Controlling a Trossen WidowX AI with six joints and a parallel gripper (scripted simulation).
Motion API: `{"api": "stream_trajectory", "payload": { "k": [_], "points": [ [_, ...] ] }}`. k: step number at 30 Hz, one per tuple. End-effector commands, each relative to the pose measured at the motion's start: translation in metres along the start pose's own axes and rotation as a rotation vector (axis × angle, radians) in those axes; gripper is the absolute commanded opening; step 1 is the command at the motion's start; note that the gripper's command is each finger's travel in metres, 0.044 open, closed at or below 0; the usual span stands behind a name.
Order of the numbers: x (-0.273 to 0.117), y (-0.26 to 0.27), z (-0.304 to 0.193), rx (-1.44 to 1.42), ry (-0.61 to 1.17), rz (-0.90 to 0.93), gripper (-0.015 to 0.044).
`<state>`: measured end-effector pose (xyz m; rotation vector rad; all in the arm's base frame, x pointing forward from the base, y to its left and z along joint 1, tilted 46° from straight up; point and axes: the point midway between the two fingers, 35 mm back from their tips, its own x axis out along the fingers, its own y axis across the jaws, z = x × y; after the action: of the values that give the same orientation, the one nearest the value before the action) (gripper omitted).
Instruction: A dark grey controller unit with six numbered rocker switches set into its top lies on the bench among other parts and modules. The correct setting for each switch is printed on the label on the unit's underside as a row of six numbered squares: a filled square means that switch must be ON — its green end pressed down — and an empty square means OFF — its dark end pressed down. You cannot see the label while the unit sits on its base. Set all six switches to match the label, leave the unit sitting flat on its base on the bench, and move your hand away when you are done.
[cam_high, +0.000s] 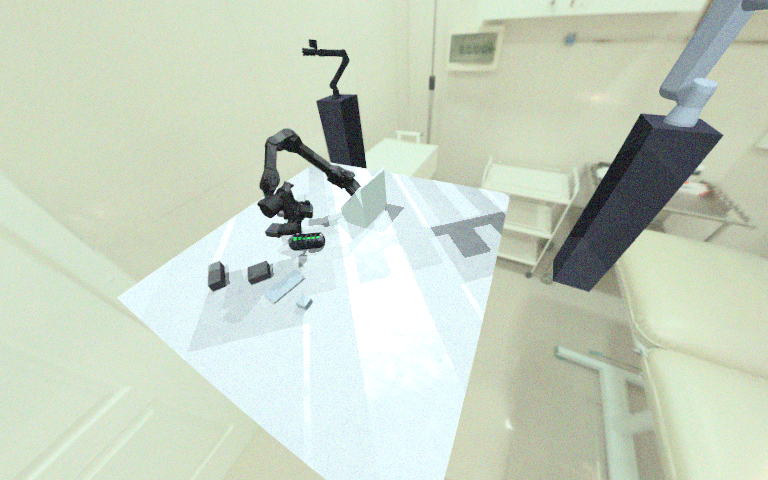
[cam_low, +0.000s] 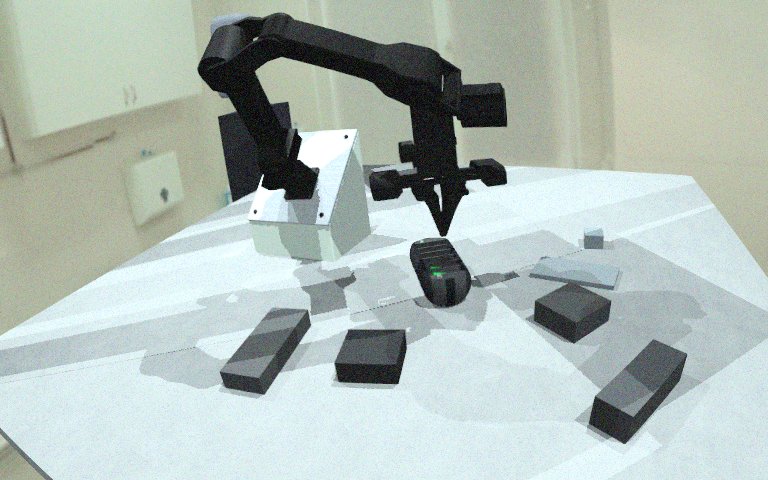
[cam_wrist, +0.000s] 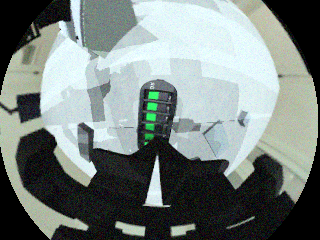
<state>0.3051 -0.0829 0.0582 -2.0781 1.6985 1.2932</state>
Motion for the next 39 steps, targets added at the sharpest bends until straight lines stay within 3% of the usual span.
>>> {"api": "stream_trajectory", "payload": {
  "k": [1, 26, 39],
  "points": [
    [0.005, -0.002, -0.001, -0.007, -0.002, 0.002, 0.0],
    [0.043, -0.002, -0.001, -0.007, 0.0, 0.002, 0.0],
    [0.04, -0.002, -0.001, 0.0, -0.004, 0.0, 0.0]
  ]
}}
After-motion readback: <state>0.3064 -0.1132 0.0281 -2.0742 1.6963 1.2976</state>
